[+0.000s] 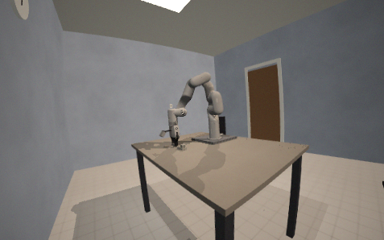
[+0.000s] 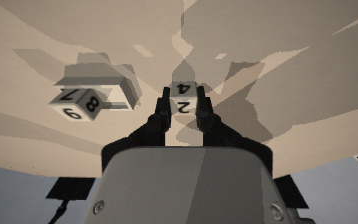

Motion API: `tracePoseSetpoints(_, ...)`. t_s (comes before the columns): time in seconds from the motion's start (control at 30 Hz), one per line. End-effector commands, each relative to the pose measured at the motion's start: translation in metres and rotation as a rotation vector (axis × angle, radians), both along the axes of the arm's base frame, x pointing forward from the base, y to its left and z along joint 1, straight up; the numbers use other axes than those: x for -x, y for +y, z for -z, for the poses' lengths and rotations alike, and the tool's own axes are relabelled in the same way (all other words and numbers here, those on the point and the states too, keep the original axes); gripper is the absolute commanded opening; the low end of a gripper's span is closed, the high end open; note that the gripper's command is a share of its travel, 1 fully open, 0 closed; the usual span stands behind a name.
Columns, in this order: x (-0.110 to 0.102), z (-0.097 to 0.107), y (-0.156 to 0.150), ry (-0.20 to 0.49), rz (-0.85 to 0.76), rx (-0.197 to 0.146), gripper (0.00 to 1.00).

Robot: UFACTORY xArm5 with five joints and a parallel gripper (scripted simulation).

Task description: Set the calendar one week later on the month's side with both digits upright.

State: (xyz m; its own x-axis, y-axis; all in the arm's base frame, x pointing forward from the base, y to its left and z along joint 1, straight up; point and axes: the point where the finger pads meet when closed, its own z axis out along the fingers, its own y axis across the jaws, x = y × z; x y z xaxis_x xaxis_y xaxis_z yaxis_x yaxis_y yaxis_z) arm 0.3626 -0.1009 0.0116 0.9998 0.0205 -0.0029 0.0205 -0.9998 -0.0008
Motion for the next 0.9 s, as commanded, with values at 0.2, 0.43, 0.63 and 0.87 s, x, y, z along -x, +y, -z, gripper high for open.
tracePoseSetpoints(0.2, -0.0012, -0.0009, -0.0003, -0.003, 0.0, 0.001, 0.43)
tracePoseSetpoints(0.43, -0.0012, -0.0009, -0.0003, -0.003, 0.0, 0.001, 0.47)
tracePoseSetpoints(0.63, -0.0012, -0.0009, -0.0003, -0.003, 0.0, 0.001, 0.47)
tracePoseSetpoints(0.87, -0.0013, -0.0042, -0.0003, -0.003, 0.0, 0.001, 0.47)
